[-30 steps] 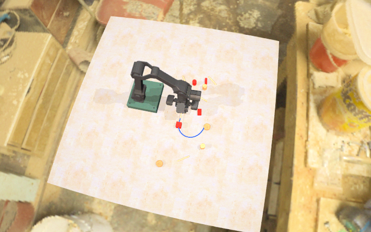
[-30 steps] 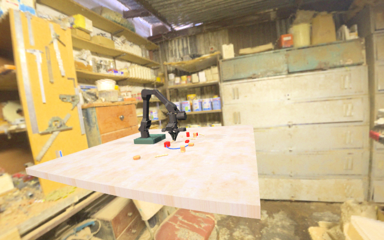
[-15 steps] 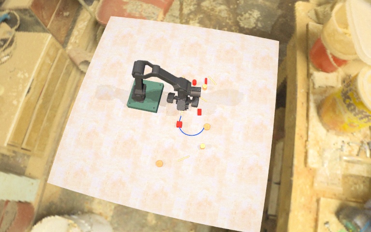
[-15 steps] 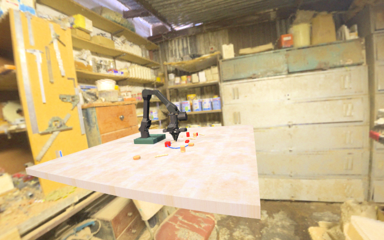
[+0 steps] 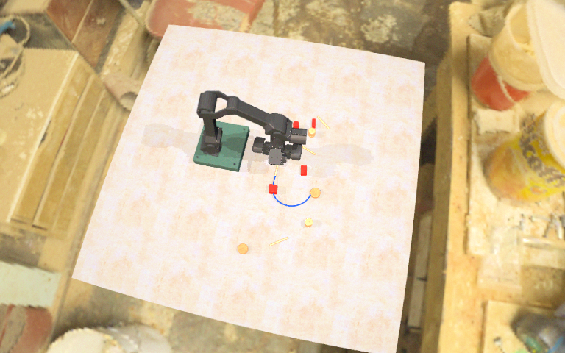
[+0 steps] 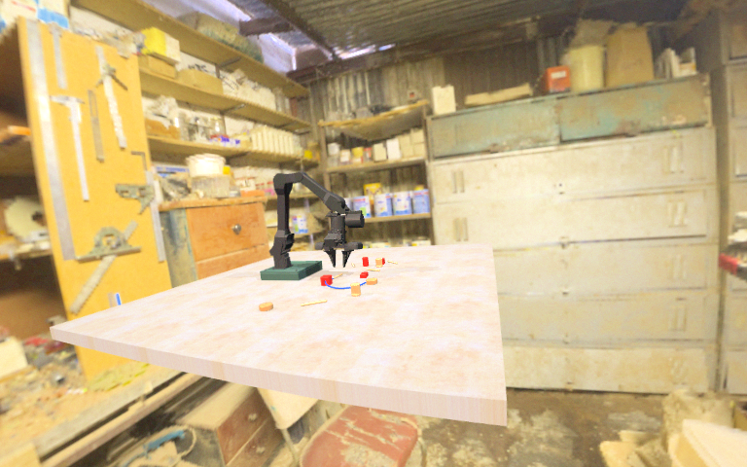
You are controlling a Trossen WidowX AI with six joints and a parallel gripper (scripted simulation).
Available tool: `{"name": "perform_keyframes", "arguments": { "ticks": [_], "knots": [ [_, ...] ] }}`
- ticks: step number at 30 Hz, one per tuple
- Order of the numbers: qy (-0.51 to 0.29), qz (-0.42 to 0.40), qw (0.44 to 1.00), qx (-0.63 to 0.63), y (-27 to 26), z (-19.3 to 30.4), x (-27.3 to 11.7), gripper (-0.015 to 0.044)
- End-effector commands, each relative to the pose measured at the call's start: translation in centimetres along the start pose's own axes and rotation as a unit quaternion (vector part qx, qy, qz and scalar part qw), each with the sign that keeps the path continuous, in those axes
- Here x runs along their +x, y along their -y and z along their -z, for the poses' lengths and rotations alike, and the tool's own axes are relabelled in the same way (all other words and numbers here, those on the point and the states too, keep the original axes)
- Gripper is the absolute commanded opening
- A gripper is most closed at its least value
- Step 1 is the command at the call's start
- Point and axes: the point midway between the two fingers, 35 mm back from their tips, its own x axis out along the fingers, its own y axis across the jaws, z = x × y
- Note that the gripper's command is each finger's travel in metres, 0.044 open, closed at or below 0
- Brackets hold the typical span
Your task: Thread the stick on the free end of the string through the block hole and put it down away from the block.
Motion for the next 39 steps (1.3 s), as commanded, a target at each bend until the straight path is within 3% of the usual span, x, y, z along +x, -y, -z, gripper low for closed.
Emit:
{"name": "perform_keyframes", "arguments": {
  "ticks": [1, 7, 13, 16, 39],
  "knots": [
    [-0.002, -0.019, 1.0, 0.004, -0.2, -0.5, -4.6, 0.021],
    [-0.002, -0.019, 1.0, 0.004, -0.2, -0.5, -4.6, 0.021],
    [-0.002, -0.021, 1.0, 0.002, -0.4, -0.4, -4.1, 0.0367],
    [-0.002, -0.02, 1.0, 0.002, -0.3, -0.6, -6.1, 0.044],
    [-0.002, -0.018, 1.0, 0.001, -0.3, -0.7, -6.6, 0.044]
  ]
}}
